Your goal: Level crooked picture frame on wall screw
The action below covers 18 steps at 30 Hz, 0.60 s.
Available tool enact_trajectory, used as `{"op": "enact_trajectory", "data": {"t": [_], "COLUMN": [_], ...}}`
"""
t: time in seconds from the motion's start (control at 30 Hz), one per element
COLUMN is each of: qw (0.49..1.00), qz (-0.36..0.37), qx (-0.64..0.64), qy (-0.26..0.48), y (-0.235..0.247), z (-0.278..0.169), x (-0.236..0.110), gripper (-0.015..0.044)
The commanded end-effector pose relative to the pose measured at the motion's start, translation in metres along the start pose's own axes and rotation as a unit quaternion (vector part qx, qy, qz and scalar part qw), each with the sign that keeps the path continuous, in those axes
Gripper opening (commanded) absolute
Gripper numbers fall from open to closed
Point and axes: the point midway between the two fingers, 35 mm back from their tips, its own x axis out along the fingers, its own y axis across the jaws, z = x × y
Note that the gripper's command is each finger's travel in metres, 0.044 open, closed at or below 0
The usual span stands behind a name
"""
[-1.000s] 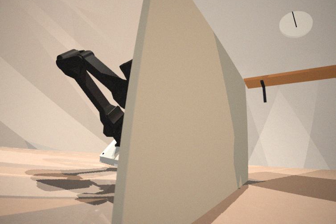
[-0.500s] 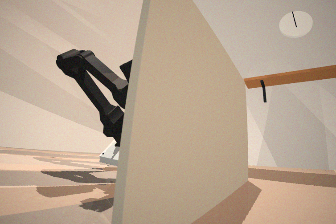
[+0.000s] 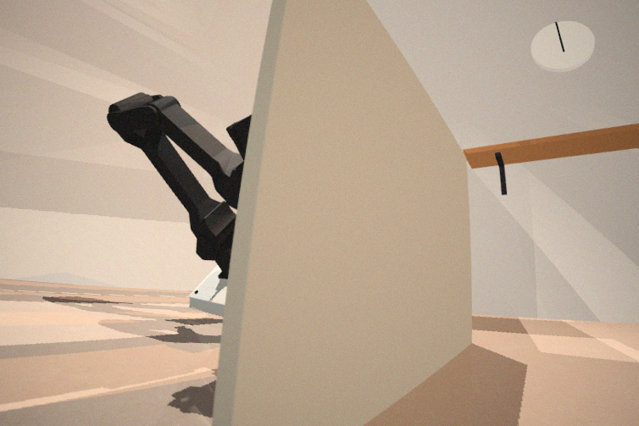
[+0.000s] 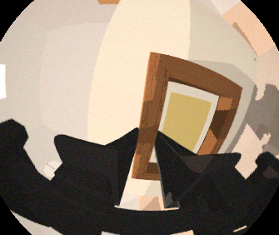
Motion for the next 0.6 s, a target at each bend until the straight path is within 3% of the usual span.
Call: {"op": "enact_trajectory", "data": {"t": [0.0, 0.57], "qw": [1.000, 1.000], "qz": [0.000, 0.000], "qx": [0.000, 0.021], "qy": [0.000, 0.000], "y": [0.0004, -0.0006], "z": [-0.0001, 0.0000], "x": [0.0000, 0.0000], "gripper": [0.0000, 0.0000]}}
